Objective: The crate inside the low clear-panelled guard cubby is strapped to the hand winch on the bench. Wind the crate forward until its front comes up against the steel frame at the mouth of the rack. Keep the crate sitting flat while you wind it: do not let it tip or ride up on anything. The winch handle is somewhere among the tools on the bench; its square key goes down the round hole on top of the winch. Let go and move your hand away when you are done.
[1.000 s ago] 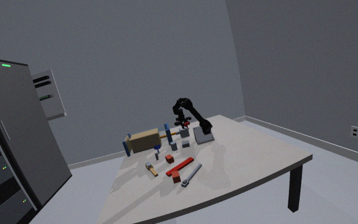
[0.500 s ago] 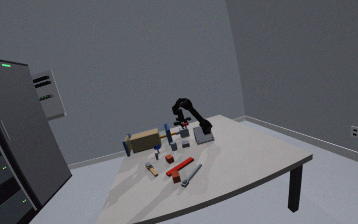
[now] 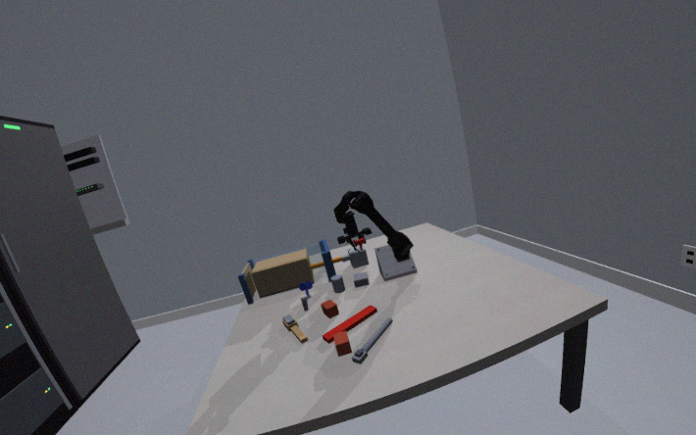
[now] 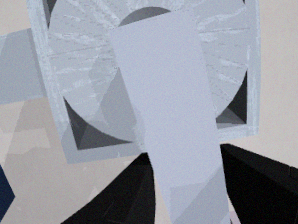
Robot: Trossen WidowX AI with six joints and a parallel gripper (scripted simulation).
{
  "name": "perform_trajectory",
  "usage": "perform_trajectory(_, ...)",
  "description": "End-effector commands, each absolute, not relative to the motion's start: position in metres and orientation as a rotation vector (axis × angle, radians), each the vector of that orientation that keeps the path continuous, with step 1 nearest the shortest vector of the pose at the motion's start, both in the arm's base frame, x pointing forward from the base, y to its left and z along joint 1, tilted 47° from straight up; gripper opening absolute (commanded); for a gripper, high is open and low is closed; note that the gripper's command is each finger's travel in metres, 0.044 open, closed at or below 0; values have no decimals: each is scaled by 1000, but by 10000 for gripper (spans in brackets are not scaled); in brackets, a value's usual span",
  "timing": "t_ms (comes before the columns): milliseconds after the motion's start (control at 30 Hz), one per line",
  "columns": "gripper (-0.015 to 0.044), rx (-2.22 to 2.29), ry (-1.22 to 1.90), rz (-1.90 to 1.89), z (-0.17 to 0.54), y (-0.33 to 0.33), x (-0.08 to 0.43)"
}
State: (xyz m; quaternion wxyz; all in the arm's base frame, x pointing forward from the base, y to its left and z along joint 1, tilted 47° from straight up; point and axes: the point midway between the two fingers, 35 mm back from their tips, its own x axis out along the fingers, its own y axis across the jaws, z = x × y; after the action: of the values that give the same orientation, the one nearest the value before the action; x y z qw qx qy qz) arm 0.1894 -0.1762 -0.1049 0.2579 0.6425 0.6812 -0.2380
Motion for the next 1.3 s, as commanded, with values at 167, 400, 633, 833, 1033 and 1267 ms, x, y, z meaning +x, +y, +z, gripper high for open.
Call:
perform_trajectory(167, 0, 1933, 1815, -870, -106, -176, 198)
perform_trajectory(400, 0, 2091, 1768, -1109, -108, -178, 200)
perform_trajectory(633, 0, 2284, 1665, -1443, -112, -181, 202)
perform_trajectory(833, 0, 2382, 1582, -1640, -115, -183, 204)
perform_trajectory(1033, 0, 2422, 1541, -1725, -115, -183, 206)
perform_trajectory(1267, 0, 2455, 1504, -1799, -116, -184, 208)
